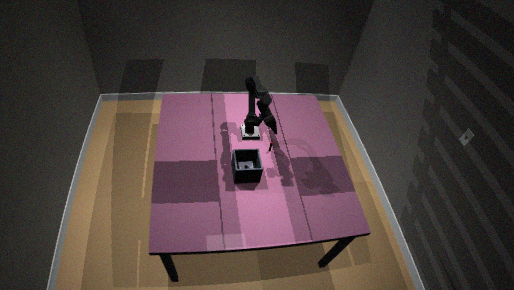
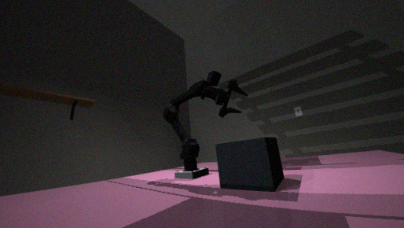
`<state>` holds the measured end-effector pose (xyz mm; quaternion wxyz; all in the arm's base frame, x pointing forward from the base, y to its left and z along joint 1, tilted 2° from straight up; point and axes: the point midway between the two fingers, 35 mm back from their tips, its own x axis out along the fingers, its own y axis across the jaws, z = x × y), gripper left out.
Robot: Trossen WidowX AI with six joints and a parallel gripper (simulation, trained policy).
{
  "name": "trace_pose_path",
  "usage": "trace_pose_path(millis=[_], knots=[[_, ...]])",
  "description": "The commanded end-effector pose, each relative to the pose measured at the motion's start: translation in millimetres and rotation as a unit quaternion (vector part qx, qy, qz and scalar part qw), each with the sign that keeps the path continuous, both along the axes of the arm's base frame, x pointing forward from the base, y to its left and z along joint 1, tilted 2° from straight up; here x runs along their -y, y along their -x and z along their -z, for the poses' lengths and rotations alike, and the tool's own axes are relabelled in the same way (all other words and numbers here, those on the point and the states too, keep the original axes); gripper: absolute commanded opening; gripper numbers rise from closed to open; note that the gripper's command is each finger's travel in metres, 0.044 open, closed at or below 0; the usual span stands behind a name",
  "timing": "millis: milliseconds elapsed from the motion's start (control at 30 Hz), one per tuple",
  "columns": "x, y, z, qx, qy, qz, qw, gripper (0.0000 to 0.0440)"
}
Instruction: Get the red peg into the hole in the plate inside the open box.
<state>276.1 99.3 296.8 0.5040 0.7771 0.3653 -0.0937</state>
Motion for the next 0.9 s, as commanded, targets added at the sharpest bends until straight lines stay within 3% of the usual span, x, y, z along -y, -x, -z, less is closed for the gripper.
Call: trace_pose_path(millis=[0, 367, 867], knots=[[-11.1, 11.0, 17.4, -0.048, -0.003, -0.018, 0.999, 0.0412], [-38.7, 51.8, 68.7, -0.195, 0.019, -0.067, 0.978, 0.0411], [-49.6, 102.8, 126.3, -0.343, 0.111, -0.114, 0.926, 0.0423]])
